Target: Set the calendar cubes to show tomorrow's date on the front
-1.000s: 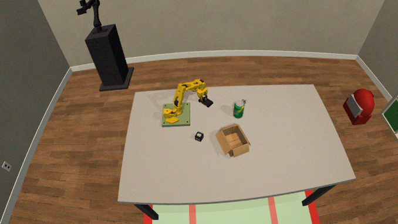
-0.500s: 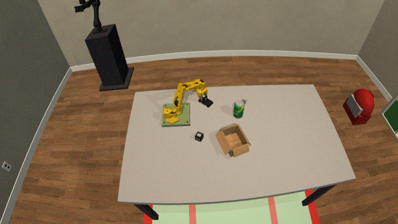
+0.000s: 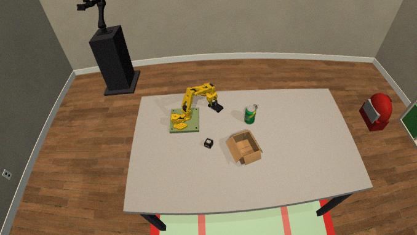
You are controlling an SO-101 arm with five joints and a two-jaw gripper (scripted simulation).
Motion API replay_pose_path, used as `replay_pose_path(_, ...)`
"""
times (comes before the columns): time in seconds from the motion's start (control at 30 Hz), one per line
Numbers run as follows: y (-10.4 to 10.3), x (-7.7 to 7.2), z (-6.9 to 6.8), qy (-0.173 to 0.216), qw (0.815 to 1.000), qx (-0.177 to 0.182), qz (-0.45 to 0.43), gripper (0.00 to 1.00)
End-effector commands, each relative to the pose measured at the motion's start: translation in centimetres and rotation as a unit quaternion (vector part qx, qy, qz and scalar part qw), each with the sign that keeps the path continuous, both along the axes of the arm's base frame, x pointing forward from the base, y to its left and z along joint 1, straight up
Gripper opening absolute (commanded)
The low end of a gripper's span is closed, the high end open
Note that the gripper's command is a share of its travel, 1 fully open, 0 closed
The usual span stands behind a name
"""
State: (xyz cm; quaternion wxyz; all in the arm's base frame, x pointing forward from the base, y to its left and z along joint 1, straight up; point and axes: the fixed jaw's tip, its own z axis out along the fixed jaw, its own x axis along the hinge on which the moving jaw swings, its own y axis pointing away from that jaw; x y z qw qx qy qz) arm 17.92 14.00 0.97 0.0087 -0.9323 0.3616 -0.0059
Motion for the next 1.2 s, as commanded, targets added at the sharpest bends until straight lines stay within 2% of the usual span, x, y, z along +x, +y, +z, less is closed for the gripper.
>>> replay_pose_path(0.0,-0.4,-0.2,-0.5,0.011,1.000,-0.008,-0.001,0.30)
replay_pose_path(0.3,-0.4,-0.2,-0.5,0.011,1.000,-0.008,-0.001,0.35)
replay_pose_path(0.73,-0.4,-0.2,-0.3,0.011,1.000,-0.008,-0.001,0.36)
replay_pose_path(0.87,-0.3,-0.1,0.4,0.011,1.000,-0.008,-0.001,0.36)
replay_pose_path(1.07,-0.2,0.0,2.4,0.011,1.000,-0.008,-0.001,0.36)
replay_pose_path(1.17,-0.2,0.0,2.8,0.011,1.000,-0.008,-0.001,0.36)
